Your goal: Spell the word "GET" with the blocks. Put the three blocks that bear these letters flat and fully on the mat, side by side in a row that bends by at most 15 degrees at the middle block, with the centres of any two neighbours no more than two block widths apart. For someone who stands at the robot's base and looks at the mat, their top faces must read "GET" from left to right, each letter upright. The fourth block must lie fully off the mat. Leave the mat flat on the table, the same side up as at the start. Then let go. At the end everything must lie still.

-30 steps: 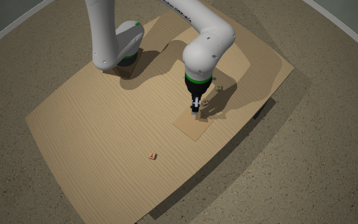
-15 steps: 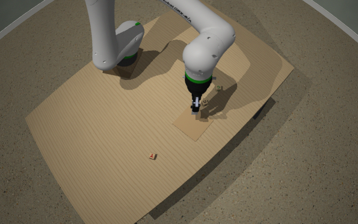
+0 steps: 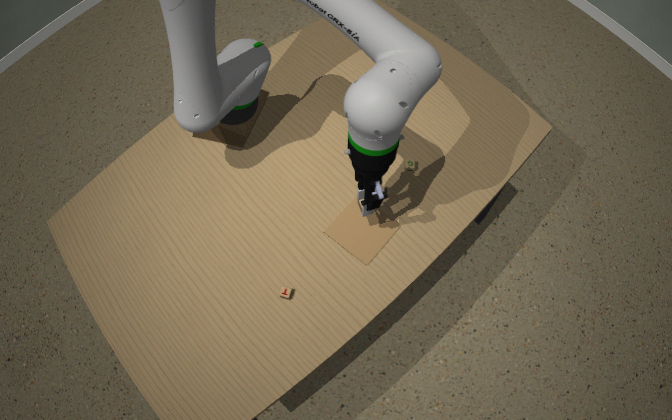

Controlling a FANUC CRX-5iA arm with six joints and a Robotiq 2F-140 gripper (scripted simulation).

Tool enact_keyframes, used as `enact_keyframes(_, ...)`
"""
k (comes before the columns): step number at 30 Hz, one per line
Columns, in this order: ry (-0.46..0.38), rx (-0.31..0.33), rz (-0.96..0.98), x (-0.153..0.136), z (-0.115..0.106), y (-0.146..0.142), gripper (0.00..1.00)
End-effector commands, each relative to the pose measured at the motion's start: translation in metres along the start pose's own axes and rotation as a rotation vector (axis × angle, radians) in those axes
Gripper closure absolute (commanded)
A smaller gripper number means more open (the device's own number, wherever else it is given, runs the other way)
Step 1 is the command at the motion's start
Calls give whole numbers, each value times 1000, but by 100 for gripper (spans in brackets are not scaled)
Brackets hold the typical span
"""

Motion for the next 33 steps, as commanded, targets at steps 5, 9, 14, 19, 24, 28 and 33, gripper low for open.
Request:
enact_keyframes(5, -9, -6, -198, 0, 0, -1, 87)
enact_keyframes(9, -9, -5, -357, 1, 0, -2, 87)
enact_keyframes(14, -10, -5, -506, 1, 0, -2, 87)
enact_keyframes(19, -10, -4, -654, 1, 0, -3, 87)
enact_keyframes(24, -10, -3, -792, 1, 0, -4, 87)
enact_keyframes(28, -11, -3, -903, 1, 0, -4, 87)
enact_keyframes(33, -11, -2, -1051, 2, 0, -5, 87)
Point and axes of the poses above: the point where the finger pads meet when closed, its own z axis out along the fingers, its own y axis across the jaws, x = y × z, the point moved 2 cm from there along -z, back along the fingers, and after that the axes turned 2 degrees about z, right-handed, at the moved point
